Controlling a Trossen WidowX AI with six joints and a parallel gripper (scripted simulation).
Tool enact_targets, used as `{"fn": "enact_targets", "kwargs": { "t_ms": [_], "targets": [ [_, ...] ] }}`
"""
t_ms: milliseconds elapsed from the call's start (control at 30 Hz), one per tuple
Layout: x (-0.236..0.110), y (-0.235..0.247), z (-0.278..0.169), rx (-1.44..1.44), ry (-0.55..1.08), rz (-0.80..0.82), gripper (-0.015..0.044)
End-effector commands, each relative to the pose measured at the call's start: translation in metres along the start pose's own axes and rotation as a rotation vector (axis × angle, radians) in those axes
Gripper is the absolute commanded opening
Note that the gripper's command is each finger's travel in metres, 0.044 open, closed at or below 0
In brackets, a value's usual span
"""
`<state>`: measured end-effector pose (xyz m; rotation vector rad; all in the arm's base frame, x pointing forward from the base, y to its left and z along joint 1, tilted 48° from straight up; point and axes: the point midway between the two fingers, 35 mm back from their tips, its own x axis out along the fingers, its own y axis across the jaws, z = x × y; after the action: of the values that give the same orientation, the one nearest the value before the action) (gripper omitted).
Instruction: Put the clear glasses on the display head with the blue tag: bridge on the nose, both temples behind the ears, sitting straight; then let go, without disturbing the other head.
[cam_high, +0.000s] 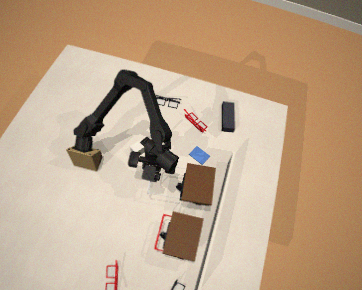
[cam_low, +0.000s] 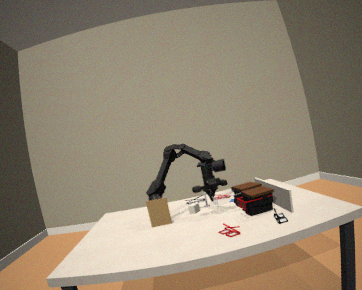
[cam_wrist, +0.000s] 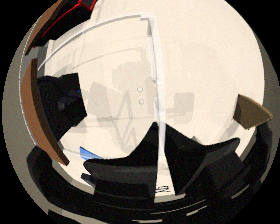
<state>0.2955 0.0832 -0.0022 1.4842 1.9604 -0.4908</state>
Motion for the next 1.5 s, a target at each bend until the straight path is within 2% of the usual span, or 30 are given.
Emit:
{"fn": "enact_targets", "kwargs": {
  "t_ms": [0, 1467],
  "targets": [
    [-0.001, 0.008, 0.000, 0.003, 0.003, 0.006, 0.0000],
    [0.000, 0.065, -0.001, 0.001, 0.003, 0.008, 0.0000]
  ]
}}
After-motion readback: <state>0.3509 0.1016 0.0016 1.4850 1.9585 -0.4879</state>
